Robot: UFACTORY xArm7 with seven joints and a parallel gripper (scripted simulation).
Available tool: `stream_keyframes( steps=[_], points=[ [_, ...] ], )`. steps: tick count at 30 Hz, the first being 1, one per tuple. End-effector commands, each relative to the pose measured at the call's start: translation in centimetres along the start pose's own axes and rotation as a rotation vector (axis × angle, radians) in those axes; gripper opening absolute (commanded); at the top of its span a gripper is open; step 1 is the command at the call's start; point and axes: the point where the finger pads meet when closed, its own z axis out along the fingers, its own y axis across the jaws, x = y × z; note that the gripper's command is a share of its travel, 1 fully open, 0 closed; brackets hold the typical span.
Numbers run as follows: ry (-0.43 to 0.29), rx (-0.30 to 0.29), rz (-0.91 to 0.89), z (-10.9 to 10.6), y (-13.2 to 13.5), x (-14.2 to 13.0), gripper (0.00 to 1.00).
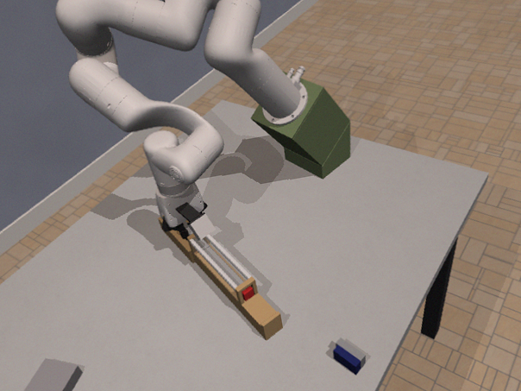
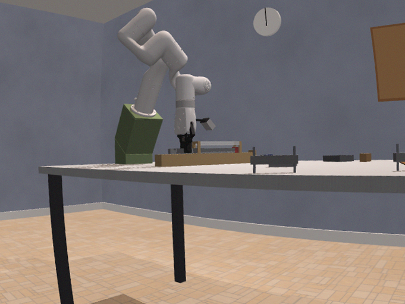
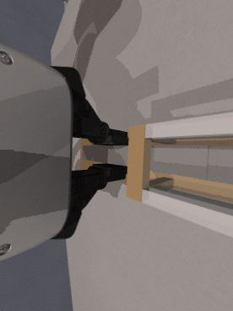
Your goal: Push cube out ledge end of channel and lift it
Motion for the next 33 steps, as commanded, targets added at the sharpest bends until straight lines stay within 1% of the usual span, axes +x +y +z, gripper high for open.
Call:
stream_keyframes(
  steps=[1, 10, 33],
  points=[
    [0.000, -0.002, -0.001, 0.0, 0.0, 0.5, 0.00],
    [0.000, -0.001, -0.001, 0.0, 0.0, 1.4, 0.00],
    [0.000, -0.002, -0.001, 0.0, 0.0, 1.6, 0.00]
  ],
)
